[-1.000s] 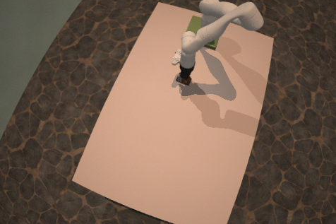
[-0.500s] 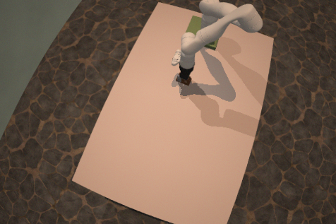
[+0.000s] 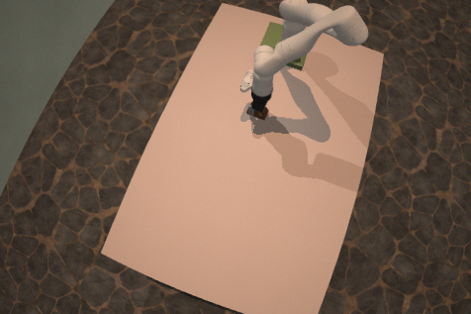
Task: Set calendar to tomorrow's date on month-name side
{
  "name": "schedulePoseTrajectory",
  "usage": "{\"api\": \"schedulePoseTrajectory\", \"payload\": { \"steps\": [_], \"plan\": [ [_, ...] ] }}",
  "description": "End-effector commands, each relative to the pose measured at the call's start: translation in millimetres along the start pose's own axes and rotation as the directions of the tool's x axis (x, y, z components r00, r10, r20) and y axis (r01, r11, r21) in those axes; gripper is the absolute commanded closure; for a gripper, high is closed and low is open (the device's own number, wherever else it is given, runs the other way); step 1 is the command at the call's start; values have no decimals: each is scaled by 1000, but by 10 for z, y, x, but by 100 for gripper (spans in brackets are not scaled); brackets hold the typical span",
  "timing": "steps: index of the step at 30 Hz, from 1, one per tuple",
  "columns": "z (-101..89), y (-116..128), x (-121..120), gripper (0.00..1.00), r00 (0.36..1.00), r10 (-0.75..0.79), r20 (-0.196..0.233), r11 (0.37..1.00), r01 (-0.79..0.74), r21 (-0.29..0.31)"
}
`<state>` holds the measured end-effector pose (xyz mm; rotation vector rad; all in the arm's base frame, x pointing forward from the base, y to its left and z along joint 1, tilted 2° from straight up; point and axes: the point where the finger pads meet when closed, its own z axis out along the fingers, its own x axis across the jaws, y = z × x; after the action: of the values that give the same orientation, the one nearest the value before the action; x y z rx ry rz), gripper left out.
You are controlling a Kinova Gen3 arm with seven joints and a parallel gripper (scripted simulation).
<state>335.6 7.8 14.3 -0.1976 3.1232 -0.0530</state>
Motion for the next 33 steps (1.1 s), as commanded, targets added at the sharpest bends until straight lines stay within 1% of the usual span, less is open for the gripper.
{"api": "schedulePoseTrajectory", "payload": {
  "steps": [1, 15, 16, 33],
  "plan": [
    [-4, 0, -4, 10, 1000, 0, 1, 1000, 0, 0],
    [-4, 0, -4, 10, 1000, 0, 1, 1000, 0, 0],
    [-4, 0, -4, 40, 1000, 0, 1, 1000, 0, 0],
    [-4, 0, -4, 40, 1000, 0, 1, 1000, 0, 0]
  ]
}}
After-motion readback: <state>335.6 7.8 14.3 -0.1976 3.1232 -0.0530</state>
